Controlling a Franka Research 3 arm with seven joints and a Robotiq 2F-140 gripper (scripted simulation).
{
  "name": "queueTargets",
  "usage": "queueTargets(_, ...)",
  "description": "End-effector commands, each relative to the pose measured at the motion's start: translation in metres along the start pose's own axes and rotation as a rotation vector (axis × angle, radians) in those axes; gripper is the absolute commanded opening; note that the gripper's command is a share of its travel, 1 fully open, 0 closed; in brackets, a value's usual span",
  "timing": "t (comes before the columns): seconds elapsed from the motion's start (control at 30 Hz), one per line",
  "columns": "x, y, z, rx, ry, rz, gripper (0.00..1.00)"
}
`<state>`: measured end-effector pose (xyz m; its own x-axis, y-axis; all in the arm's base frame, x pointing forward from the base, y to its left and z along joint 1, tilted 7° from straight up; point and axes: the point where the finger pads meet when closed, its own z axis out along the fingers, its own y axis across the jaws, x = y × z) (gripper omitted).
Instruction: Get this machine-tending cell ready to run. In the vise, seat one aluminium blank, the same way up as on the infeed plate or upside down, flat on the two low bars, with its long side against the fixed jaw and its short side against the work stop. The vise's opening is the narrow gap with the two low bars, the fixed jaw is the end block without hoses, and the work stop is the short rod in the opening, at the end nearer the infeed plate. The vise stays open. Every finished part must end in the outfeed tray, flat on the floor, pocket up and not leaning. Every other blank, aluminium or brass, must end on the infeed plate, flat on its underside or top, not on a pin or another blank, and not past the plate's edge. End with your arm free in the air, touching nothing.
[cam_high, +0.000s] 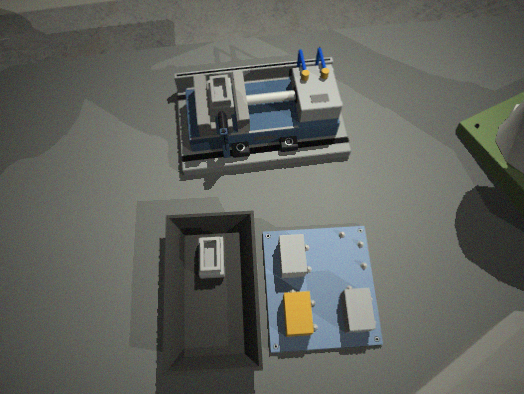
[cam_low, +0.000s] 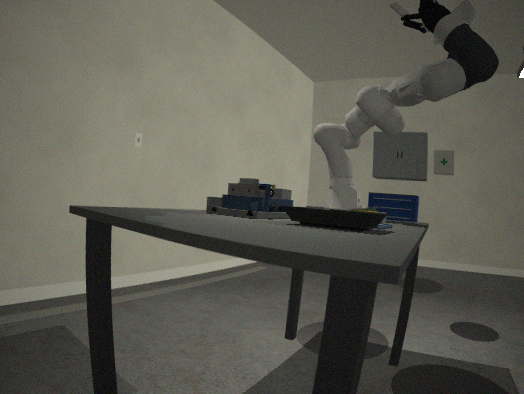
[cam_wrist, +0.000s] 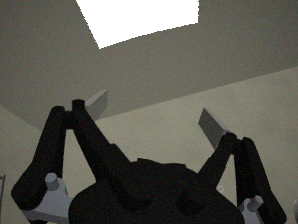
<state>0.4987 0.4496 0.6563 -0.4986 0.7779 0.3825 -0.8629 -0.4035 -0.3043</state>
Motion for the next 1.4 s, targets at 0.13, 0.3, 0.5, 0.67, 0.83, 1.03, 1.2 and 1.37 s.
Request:
queueTargets(0.13,-0.030,-0.014,0.005,0.027,-0.045,-0.038,1.00)
queueTargets(0.3,-0.081,-0.035,0.011,0.071,-0.127,-0.098,1.00)
queueTargets(0.5,-0.124,-0.047,0.013,0.105,-0.201,-0.143,1.00)
queueTargets(0.67,-0.193,-0.059,0.010,0.154,-0.328,-0.209,1.00)
queueTargets(0.83,-0.247,-0.062,0.001,0.189,-0.443,-0.256,1.00)
queueTargets(1.03,-0.301,-0.059,-0.014,0.220,-0.571,-0.297,1.00)
queueTargets(1.2,-0.346,-0.051,-0.033,0.243,-0.695,-0.329,1.00)
queueTargets(1.37,-0.381,-0.040,-0.053,0.257,-0.811,-0.352,1.00)
